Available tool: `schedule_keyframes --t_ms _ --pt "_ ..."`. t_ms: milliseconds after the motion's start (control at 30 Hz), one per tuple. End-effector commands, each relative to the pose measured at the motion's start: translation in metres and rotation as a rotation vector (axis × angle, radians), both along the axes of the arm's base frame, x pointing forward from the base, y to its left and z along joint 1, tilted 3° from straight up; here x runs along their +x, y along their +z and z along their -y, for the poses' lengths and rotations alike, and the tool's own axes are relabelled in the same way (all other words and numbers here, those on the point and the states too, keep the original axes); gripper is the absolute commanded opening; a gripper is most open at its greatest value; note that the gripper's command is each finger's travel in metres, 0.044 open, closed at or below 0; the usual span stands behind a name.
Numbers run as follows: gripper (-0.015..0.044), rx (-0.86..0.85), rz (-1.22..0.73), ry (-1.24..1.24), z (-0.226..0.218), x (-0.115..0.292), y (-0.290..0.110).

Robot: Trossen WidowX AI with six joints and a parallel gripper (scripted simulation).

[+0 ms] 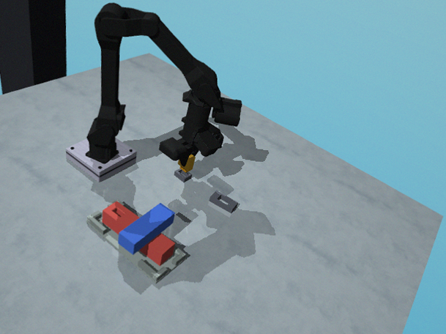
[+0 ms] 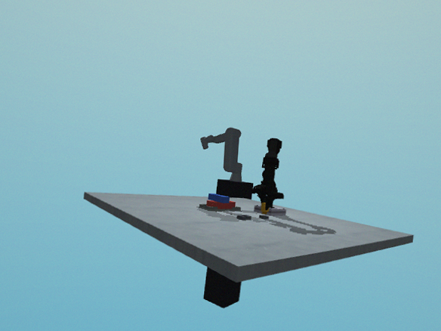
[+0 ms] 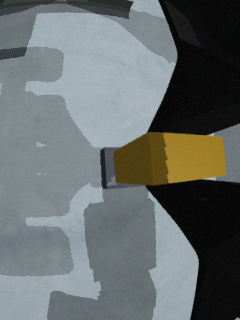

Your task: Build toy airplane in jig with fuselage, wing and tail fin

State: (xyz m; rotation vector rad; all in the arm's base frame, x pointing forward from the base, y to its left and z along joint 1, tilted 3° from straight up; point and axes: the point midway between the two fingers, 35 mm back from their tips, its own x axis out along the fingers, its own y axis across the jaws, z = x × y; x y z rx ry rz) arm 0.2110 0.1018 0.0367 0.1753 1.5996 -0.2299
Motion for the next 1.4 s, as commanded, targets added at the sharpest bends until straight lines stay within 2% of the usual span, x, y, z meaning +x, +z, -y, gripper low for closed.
schedule_keyframes --t_ms 0,1000,1367 --pt "0.0 0.008 0.012 -0.006 -0.002 0.003 0.013" --pt "0.0 0.013 0.021 -0.012 0.0 0.002 0.107" --pt "0.0 0.013 0.024 -0.004 0.022 0.011 0.105"
